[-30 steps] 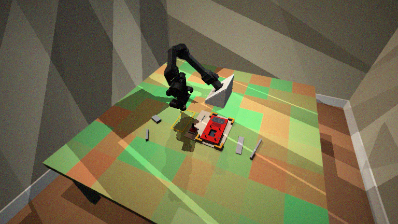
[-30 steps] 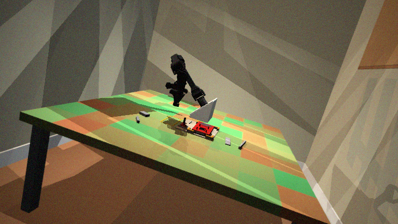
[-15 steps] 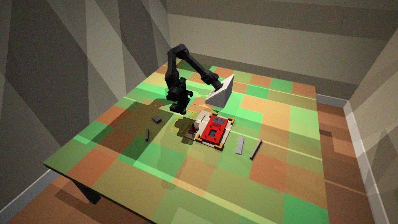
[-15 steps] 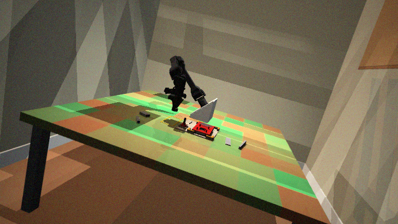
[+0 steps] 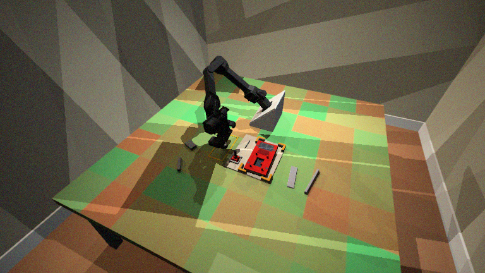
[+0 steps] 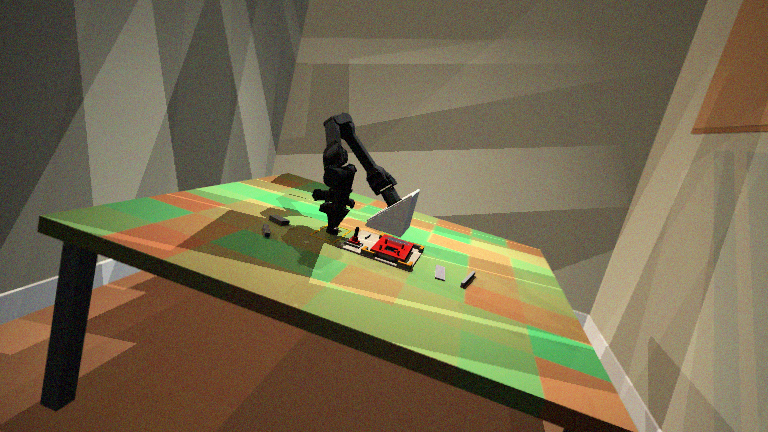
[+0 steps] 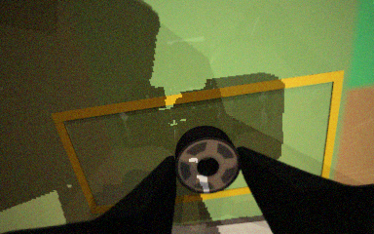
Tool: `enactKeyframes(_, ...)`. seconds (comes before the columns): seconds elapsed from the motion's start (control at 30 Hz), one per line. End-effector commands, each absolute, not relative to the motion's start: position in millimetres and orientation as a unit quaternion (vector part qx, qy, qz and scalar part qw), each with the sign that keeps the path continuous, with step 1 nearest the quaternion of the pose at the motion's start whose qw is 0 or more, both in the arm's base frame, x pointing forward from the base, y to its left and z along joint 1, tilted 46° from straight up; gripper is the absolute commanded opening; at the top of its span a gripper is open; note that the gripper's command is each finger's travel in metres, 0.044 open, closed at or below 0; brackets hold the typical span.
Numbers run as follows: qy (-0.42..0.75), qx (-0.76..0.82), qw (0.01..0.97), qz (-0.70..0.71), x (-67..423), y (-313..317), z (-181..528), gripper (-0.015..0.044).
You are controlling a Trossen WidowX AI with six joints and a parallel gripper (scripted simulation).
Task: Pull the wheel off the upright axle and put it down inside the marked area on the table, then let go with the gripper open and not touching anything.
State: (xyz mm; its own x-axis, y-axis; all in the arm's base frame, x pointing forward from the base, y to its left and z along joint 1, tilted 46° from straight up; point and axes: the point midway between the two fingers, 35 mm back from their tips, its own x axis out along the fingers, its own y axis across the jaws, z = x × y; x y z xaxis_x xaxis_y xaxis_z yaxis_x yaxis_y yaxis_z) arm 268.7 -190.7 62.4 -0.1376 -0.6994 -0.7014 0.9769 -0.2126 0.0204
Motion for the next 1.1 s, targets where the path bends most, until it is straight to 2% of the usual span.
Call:
enactKeyframes(0.0, 0.230, 0.301, 0.584, -0.718, 269, -191, 62, 0.0026)
enactKeyframes(0.33, 0.231, 0.301, 0.584, -0.718, 269, -189, 64, 0.0289)
enactKeyframes(0.67, 0.233, 0.298, 0.586, -0.716, 277, -148, 104, 0.0300)
enactKeyframes(0.83, 0.240, 0.302, 0.586, -0.713, 247, -106, 100, 0.0431)
enactKeyframes(0.97, 0.236, 0.298, 0.585, -0.716, 212, -74, 106, 0.0440)
enactKeyframes(1.07, 0.236, 0.298, 0.585, -0.717, 210, -73, 106, 0.0440)
